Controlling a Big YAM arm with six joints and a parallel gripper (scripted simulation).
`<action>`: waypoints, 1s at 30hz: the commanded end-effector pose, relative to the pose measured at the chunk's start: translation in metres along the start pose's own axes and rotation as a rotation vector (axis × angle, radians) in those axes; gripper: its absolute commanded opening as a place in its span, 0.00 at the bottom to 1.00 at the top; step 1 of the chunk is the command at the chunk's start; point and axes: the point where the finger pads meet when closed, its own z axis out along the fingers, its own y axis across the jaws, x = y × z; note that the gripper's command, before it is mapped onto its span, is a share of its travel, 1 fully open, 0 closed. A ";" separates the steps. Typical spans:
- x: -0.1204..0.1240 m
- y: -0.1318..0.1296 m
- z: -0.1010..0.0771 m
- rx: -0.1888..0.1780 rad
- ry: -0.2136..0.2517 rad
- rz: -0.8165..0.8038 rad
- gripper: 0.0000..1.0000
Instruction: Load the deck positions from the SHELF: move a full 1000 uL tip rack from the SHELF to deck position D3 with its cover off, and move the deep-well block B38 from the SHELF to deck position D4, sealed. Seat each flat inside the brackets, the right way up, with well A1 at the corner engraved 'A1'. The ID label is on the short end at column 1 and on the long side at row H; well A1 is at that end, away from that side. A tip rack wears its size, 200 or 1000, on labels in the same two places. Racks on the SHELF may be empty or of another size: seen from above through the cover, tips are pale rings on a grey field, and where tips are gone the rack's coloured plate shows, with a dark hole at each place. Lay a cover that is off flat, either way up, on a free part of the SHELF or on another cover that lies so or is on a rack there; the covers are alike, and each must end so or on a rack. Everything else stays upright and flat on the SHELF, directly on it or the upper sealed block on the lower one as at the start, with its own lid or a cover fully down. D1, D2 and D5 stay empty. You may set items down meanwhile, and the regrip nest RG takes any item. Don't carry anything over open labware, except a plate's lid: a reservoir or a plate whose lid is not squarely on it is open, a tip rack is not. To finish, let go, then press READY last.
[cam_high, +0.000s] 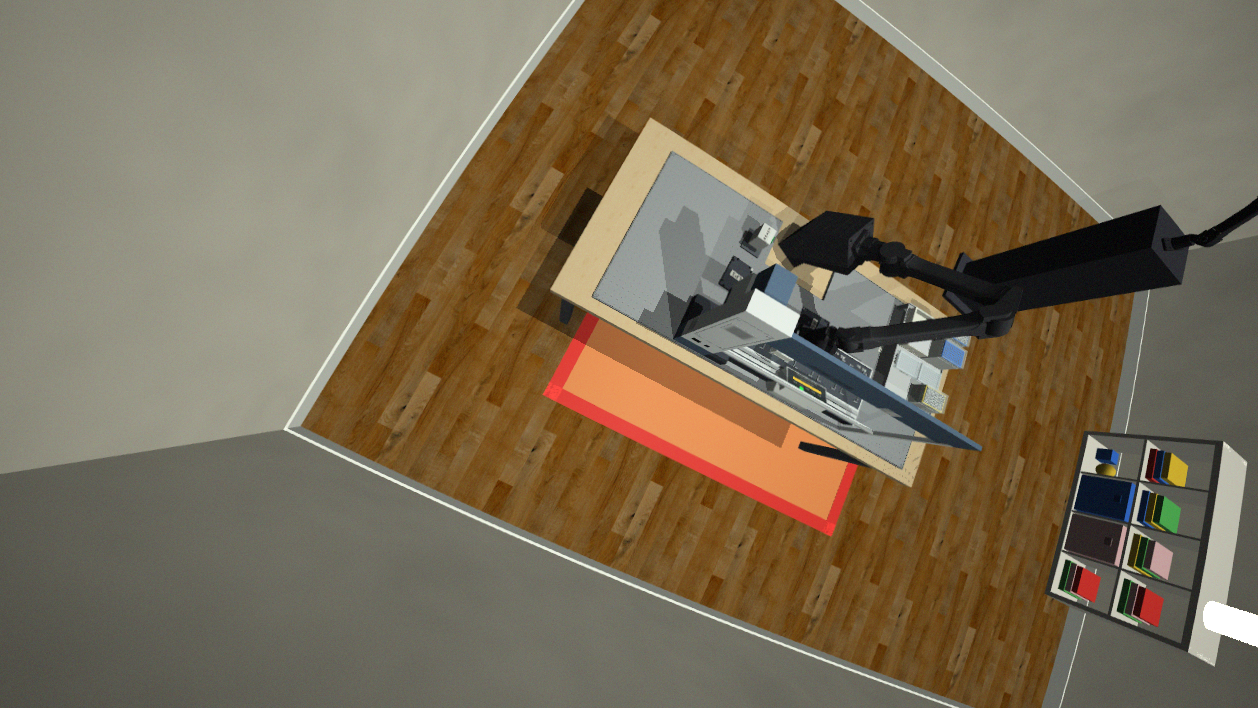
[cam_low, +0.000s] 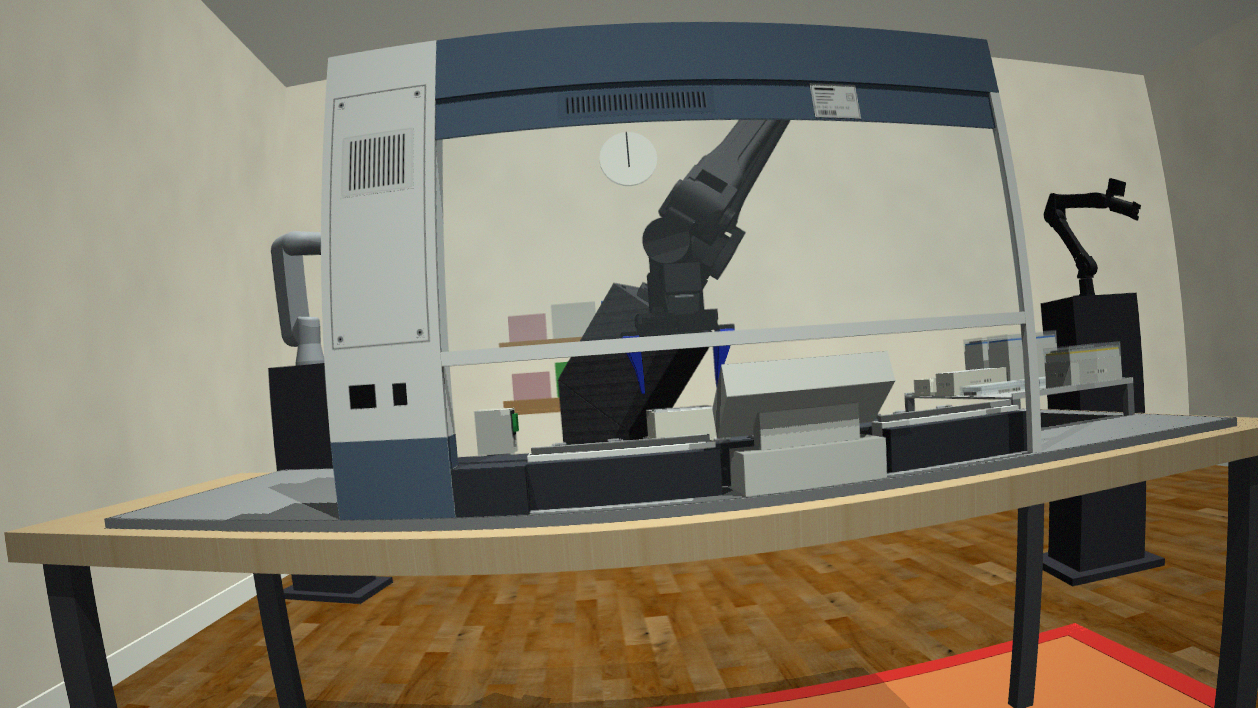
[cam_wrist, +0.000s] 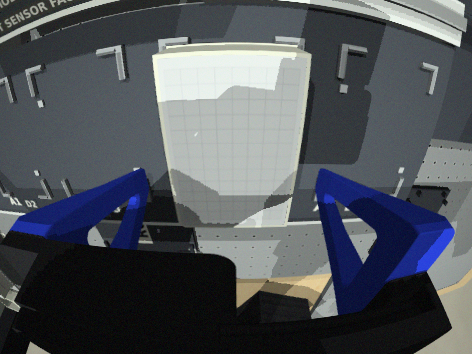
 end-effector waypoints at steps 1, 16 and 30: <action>-0.020 -0.002 -0.021 0.008 -0.047 -0.027 1.00; -0.014 -0.002 -0.037 0.004 -0.029 -0.023 1.00; -0.021 -0.004 -0.061 0.009 -0.043 -0.025 1.00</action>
